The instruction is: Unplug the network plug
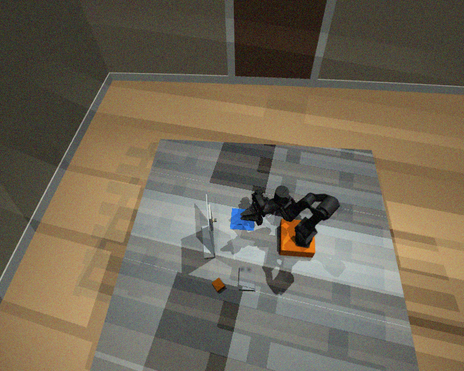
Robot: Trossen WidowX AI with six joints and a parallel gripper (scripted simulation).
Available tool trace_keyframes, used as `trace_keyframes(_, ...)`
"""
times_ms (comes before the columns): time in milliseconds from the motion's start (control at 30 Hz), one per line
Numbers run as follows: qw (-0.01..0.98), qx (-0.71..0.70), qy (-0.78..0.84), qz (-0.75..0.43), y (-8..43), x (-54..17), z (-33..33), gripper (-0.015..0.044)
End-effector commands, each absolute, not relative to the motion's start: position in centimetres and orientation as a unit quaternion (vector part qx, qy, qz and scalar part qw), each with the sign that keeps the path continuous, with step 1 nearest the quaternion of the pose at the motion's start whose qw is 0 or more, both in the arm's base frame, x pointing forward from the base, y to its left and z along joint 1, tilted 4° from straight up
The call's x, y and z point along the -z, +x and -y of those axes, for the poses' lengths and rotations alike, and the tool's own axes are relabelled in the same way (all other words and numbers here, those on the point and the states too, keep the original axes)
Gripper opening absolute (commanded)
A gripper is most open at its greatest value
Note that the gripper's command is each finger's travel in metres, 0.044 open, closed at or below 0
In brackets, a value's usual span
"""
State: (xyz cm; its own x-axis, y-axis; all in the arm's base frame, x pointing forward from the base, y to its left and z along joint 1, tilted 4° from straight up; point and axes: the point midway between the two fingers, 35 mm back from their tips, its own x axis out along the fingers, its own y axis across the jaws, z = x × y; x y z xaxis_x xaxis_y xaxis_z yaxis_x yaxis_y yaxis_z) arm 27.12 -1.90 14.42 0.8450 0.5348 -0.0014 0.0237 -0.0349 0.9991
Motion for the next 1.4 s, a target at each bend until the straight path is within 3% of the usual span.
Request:
trace_keyframes(0, 0.659, -0.193, 0.697, -0.204, 27.6, -14.4, 1.8, 0.0156)
trace_keyframes(400, 0.66, -0.195, 0.697, -0.202, 32.6, -14.4, 0.1, 0.0156)
trace_keyframes(1367, 0.66, -0.196, 0.697, -0.201, 36.4, -14.5, -1.0, 0.0156)
